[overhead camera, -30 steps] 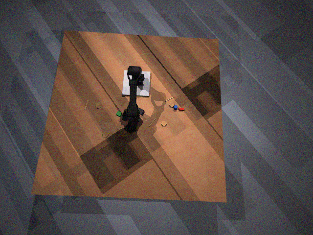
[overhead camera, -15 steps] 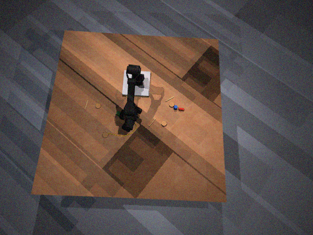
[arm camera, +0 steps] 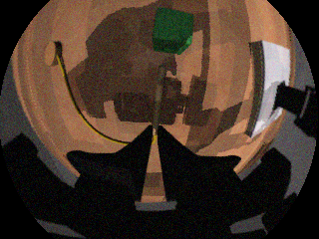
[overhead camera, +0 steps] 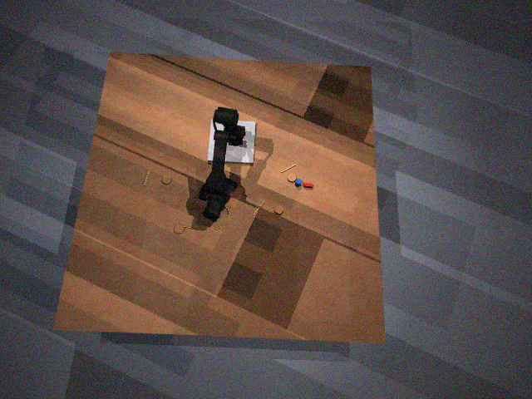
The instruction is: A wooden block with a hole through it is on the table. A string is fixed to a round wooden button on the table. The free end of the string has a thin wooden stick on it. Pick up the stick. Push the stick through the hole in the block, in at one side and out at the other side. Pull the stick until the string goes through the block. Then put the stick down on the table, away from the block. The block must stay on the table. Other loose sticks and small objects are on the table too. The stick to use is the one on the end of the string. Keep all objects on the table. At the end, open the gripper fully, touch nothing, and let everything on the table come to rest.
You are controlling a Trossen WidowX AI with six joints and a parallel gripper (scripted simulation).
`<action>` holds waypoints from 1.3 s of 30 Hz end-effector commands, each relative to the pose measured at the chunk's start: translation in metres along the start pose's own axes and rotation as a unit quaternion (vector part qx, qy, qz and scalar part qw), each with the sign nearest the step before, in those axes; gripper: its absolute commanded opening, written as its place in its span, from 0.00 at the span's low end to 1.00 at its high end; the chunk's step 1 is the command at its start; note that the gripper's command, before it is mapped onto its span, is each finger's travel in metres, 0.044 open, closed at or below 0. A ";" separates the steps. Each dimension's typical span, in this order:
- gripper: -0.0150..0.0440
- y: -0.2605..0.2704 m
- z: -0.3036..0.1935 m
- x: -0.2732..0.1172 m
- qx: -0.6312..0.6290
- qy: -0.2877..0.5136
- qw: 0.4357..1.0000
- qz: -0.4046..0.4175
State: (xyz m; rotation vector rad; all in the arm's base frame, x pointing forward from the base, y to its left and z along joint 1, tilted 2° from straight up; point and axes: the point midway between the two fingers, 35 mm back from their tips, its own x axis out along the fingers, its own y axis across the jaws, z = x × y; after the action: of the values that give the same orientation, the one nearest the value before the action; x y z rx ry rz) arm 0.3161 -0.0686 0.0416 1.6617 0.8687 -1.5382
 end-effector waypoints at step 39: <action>0.25 -0.005 0.039 0.001 -0.002 0.002 1.000 -0.002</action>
State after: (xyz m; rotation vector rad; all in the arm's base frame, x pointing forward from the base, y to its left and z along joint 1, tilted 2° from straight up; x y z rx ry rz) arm 0.2946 -0.0963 0.0392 1.6620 0.8694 -1.5380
